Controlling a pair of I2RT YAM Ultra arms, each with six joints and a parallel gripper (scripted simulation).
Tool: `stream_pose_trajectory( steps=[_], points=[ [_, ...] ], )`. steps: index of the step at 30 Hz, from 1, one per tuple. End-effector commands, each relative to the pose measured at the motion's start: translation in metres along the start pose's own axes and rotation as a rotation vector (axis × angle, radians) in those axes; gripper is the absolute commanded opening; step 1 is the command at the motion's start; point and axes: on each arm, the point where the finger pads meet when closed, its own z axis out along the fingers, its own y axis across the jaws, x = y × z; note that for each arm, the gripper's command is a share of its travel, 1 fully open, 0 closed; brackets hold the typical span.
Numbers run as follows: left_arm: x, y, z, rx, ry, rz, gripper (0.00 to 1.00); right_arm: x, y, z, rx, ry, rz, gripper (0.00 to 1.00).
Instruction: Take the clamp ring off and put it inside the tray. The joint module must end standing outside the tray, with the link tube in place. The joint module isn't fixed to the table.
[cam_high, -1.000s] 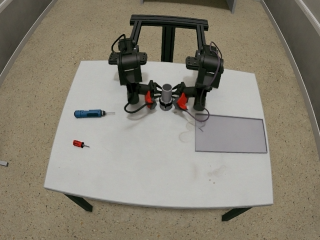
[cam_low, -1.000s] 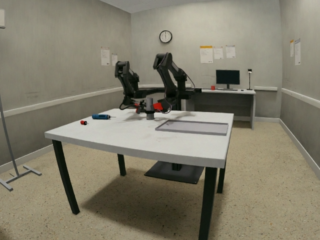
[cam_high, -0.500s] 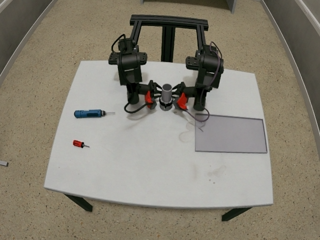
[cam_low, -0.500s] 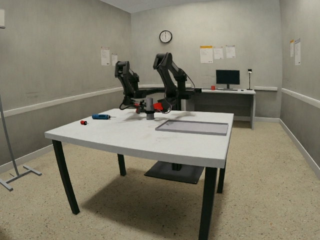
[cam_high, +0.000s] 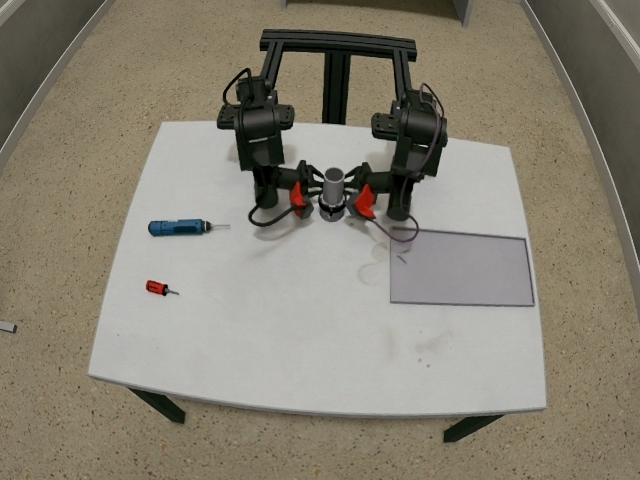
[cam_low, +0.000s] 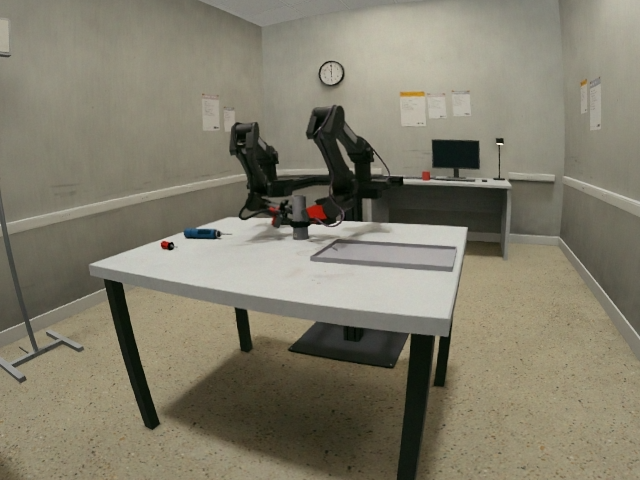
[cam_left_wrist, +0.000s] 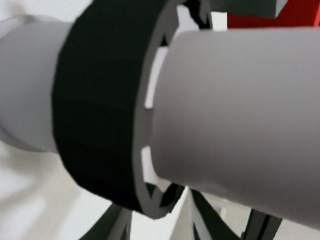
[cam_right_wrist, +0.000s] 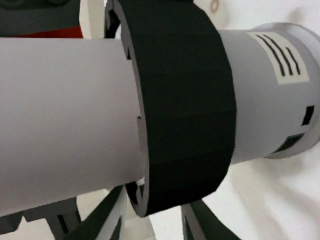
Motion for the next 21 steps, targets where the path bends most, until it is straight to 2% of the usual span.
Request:
stream_pose_trajectory(
  steps=[1,21],
  points=[
    [0.0053,-0.0128,-0.0009,0.028,0.007,0.025,0.30,0.0044,0.0131,-0.0052,-0.030,0.000,-0.007,0.30],
    [0.0028,-0.0117,-0.0019,0.027,0.000,0.017,0.30,0.0054,0.0132,-0.0055,-0.031,0.003,0.002,0.30]
  ],
)
